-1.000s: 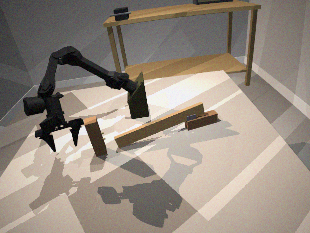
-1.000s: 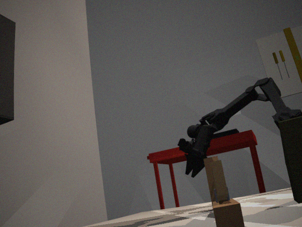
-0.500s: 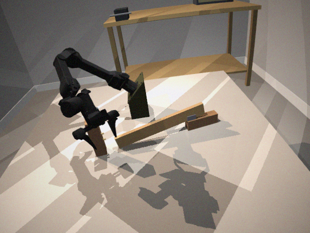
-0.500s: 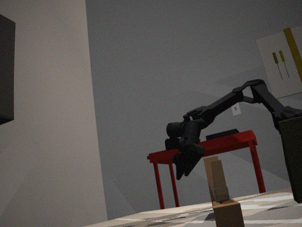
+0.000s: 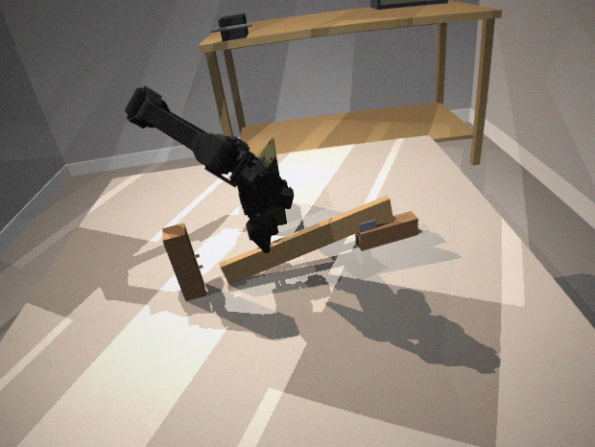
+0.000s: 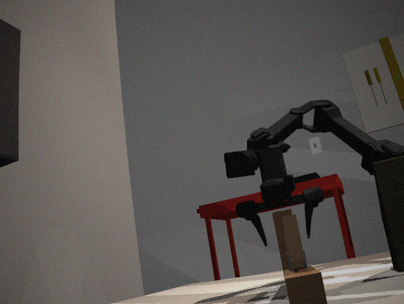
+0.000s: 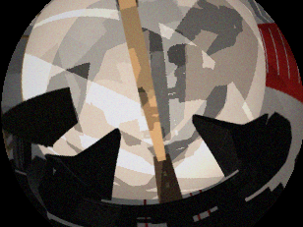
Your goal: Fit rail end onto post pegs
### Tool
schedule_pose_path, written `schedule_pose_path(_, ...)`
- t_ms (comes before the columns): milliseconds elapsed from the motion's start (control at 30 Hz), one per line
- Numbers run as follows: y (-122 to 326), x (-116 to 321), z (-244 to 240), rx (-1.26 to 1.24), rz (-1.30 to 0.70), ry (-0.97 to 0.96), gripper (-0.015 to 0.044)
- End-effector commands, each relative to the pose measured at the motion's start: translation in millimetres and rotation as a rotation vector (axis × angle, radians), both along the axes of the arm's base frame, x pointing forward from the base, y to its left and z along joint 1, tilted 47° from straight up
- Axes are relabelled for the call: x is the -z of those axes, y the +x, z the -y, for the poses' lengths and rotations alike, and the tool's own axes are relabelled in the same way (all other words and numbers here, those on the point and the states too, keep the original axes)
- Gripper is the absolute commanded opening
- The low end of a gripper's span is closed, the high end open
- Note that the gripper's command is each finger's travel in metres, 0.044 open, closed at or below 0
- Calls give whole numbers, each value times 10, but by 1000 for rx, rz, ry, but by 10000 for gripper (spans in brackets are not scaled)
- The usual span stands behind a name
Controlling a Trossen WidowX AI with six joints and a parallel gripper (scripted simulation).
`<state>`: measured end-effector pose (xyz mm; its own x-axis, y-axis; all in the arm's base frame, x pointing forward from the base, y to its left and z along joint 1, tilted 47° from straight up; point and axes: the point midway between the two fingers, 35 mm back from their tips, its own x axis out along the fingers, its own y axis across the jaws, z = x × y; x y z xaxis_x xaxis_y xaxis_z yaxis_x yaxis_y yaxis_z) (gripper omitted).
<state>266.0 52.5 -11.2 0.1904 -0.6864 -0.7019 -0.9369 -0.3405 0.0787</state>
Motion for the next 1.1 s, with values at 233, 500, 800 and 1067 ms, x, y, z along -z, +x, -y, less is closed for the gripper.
schedule_pose_path(233,-21,15,47,-31,-25,-32,440)
schedule_pose_path(500,14,110,131,-32,-25,-30,440)
schedule_pose_path(800,48,212,232,-32,-26,-30,440)
schedule_pose_path(1067,72,298,325,-32,-25,-30,440)
